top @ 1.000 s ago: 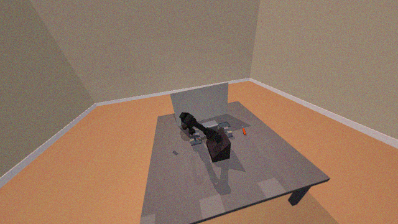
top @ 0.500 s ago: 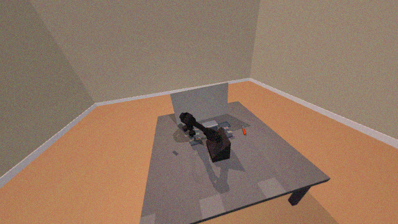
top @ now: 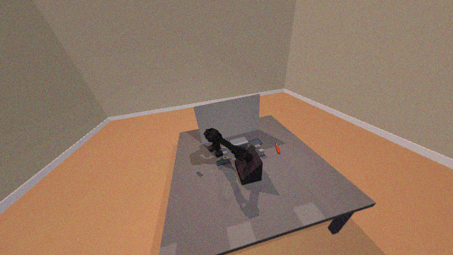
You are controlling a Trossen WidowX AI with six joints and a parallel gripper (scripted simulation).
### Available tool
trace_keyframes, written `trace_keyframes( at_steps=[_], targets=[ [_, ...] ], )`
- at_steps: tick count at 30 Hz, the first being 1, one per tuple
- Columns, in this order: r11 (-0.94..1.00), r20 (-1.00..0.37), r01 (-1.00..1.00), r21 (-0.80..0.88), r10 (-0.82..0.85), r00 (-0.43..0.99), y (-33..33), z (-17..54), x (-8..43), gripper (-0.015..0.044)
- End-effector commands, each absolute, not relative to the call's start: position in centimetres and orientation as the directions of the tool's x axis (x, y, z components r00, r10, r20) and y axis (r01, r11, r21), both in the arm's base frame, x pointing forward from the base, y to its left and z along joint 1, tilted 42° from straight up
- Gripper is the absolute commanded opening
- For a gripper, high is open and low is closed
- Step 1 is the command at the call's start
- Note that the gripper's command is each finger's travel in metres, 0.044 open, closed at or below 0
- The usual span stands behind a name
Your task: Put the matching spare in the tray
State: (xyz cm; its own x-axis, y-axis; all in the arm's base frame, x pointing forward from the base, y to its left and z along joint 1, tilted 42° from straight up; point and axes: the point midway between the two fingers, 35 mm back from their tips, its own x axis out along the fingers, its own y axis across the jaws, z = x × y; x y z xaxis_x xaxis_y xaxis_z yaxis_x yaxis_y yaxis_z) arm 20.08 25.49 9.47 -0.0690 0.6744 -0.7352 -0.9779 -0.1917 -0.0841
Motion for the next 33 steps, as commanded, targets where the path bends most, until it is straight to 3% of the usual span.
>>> trace_keyframes(
  at_steps=[1,18,23,30,33],
  targets=[
    [-0.188,-0.741,-0.98,-0.071,0.667,-0.075,25.73,8.61,19.87,0.03],
    [-0.188,-0.741,-0.98,-0.071,0.667,-0.075,25.88,8.45,19.82,0.03],
    [-0.193,-0.738,-0.978,-0.073,0.67,-0.077,25.91,8.57,19.78,0.0169],
    [-0.193,-0.738,-0.978,-0.073,0.67,-0.077,25.91,8.57,19.78,0.0122],
    [-0.193,-0.738,-0.978,-0.073,0.67,-0.077,25.91,8.57,19.78,0.0043]
  ],
)
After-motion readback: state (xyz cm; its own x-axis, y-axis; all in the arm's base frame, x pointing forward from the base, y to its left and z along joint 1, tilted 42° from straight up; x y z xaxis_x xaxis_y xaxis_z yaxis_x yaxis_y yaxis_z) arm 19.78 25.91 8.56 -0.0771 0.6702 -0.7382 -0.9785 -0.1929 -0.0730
